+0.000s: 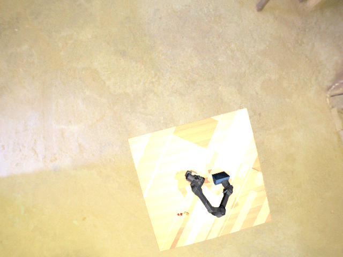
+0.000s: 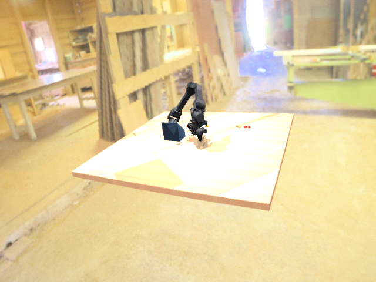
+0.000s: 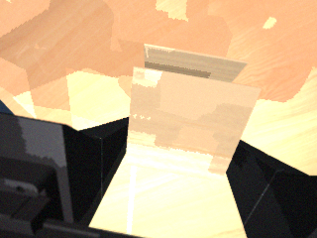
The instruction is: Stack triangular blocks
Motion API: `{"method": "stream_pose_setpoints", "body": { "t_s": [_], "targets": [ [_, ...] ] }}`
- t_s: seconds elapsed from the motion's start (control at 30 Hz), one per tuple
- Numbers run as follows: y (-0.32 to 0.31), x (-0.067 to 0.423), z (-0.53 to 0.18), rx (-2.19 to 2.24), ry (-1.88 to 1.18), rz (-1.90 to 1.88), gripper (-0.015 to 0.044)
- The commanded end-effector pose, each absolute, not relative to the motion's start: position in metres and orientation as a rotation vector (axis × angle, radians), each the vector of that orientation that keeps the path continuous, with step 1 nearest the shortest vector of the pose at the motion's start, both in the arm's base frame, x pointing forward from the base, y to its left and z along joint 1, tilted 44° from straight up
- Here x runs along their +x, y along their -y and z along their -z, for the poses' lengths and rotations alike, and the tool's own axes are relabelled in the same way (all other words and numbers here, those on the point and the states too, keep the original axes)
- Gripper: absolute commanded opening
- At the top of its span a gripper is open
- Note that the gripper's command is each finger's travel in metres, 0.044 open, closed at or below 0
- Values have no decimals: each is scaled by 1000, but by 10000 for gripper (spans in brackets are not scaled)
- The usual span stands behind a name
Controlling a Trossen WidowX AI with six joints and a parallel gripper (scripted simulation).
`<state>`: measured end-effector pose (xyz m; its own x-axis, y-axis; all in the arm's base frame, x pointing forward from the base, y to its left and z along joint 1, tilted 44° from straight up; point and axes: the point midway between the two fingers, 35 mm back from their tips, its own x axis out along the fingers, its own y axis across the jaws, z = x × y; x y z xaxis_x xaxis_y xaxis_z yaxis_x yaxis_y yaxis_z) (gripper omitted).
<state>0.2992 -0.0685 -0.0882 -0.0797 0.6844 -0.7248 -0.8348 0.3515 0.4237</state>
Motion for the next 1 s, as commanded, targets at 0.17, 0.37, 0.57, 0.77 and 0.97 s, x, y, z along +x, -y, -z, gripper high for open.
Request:
{"method": "stream_pose_setpoints", "body": {
  "t_s": [0.17,0.37,0.57,0.77,0.97],
  "targets": [
    [68,300,88,-175,-1058,-1263,0],
    [66,301,89,-175,-1058,-1263,0],
    [62,301,91,-175,-1058,-1263,0],
    [59,302,93,-175,-1057,-1263,0],
    [55,302,94,-175,-1057,-1263,0]
  ]
}}
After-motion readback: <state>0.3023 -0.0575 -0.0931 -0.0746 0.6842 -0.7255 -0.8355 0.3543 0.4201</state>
